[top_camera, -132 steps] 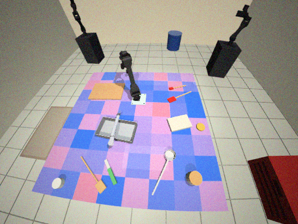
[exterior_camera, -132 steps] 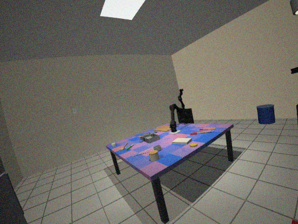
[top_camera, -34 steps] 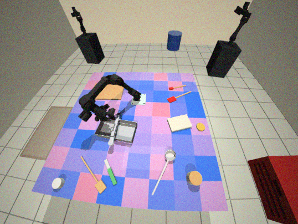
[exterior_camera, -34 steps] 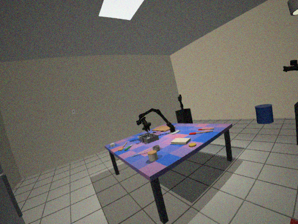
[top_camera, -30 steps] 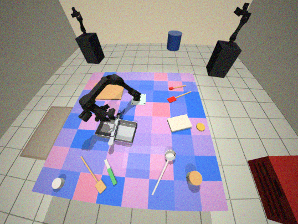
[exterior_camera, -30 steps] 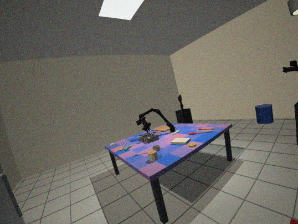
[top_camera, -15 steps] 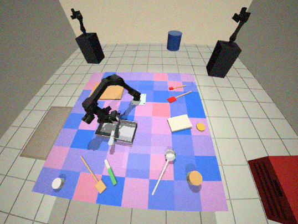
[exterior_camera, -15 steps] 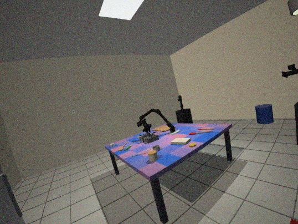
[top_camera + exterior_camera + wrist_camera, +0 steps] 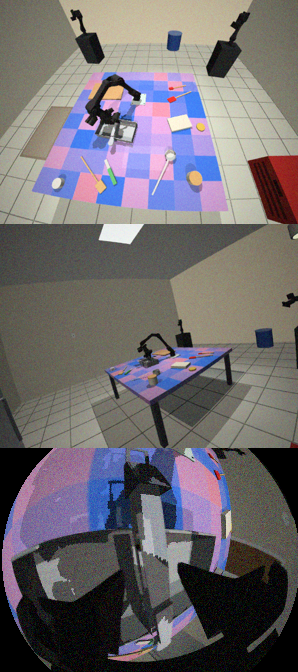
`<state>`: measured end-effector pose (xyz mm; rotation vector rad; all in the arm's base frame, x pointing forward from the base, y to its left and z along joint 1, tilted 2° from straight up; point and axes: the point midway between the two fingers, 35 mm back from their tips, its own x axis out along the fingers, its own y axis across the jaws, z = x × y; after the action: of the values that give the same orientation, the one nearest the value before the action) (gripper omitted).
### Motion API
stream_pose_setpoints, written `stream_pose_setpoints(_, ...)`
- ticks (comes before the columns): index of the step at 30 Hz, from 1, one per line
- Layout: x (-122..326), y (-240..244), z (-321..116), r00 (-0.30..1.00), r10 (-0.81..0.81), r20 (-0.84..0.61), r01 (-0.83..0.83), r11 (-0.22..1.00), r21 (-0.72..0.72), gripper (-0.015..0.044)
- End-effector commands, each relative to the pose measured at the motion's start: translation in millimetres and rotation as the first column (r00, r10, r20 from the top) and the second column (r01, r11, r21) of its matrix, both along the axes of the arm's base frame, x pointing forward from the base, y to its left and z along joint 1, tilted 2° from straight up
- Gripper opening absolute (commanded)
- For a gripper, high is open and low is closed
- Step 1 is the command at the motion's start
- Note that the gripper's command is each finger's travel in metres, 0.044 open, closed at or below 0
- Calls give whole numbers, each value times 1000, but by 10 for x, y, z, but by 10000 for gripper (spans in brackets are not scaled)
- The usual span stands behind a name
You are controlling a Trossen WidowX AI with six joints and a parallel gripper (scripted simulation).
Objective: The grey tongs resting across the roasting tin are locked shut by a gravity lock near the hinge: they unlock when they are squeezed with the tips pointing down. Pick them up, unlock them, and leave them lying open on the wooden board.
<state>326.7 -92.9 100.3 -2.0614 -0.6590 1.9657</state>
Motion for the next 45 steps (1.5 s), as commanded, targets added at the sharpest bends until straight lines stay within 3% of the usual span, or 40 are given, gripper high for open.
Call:
stream_pose_setpoints(1, -15, 47, -72, 1000, -6, -9, 6, 1000, 8, 260)
stream_pose_setpoints(15, -37, 152, -251, 1000, -6, -18, 6, 1000, 14, 260)
stream_pose_setpoints(22, -21, 123, -212, 1000, 0, -11, 0, 1000, 8, 76)
stream_pose_setpoints(29, -21, 123, -212, 1000, 0, -11, 0, 1000, 8, 30)
stream_pose_setpoints(36, -19, 121, -137, 1000, -4, -13, 4, 1000, 9, -150)
stream_pose_setpoints(42, -65, 139, 461, 999, -33, -25, 34, 999, 15, -150)
stream_pose_setpoints(45, -81, 145, 548, 999, -37, -27, 38, 999, 16, -150)
